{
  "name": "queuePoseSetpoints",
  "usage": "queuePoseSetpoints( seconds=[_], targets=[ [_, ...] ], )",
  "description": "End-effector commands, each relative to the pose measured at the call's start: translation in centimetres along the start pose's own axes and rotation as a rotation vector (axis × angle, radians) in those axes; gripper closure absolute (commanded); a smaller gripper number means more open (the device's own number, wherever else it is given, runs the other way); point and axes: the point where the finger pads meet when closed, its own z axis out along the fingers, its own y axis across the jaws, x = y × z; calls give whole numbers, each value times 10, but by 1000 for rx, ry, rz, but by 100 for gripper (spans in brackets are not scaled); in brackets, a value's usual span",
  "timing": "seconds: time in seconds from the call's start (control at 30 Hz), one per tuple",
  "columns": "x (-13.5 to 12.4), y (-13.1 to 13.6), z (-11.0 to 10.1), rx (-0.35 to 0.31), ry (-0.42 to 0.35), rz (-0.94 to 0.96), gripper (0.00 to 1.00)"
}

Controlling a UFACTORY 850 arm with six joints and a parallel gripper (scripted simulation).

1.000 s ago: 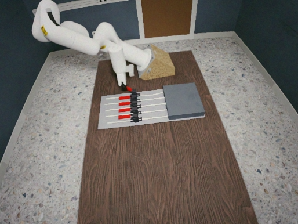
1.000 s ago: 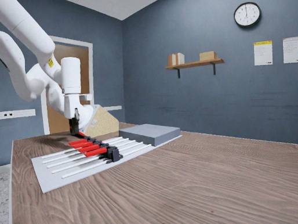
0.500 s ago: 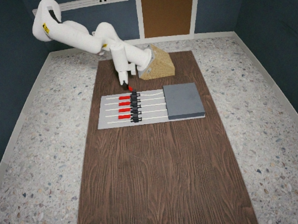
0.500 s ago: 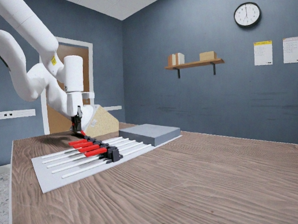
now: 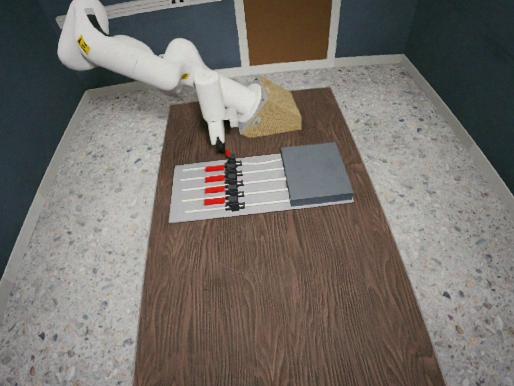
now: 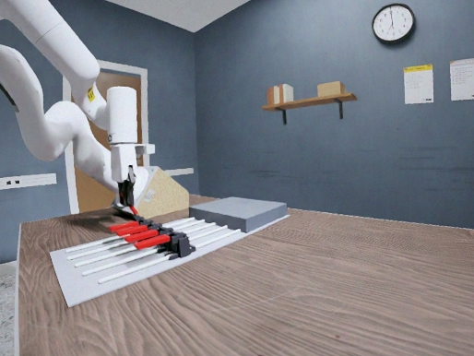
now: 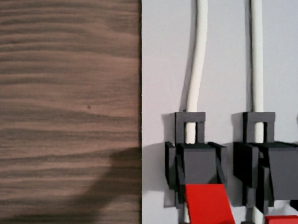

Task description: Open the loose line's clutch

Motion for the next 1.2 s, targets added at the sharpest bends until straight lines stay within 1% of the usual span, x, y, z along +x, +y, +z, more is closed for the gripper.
queuePoseSetpoints(
  seconds=[0.0, 0.1, 0.27, 0.5, 0.93, 1.17],
  targets=[
    [5, 0, -2, 0, 2, 0, 100],
    [6, 0, -2, 0, 2, 0, 100],
    [15, 0, -4, 0, 2, 0, 100],
    [18, 0, -4, 0, 2, 0, 100],
    [36, 0, -3, 0, 2, 0, 100],
    [39, 0, -3, 0, 2, 0, 100]
  ],
)
